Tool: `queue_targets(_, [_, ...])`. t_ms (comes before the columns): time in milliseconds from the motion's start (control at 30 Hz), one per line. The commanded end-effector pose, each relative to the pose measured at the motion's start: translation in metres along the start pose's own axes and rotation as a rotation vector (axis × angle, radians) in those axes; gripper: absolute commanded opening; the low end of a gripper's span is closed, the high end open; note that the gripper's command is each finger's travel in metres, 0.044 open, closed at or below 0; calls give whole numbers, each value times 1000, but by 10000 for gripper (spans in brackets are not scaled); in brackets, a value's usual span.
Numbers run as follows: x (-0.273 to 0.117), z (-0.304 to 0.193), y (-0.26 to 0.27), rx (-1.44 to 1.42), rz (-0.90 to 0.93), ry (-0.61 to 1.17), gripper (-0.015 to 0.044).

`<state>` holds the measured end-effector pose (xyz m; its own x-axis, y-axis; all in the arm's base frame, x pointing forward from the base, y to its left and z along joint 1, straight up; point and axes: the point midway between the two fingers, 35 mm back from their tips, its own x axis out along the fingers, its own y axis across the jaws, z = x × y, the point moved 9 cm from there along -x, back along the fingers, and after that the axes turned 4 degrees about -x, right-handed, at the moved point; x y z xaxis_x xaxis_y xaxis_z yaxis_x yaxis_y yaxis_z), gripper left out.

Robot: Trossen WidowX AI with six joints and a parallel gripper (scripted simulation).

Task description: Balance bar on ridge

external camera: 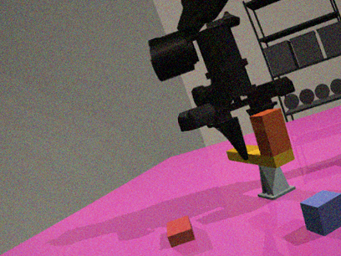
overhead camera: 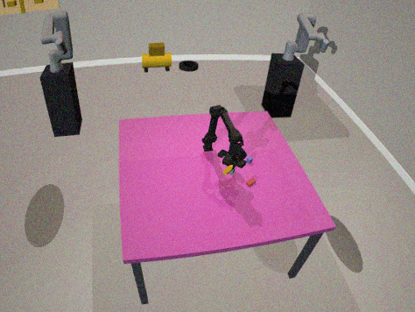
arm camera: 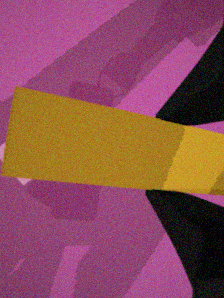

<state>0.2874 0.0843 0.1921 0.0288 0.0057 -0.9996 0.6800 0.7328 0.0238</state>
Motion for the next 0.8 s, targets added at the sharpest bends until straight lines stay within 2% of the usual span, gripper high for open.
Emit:
queue_targets(0, [1,0,0,0,1,2,0])
queue_targets(767, [3,0,0,0,1,2,0])
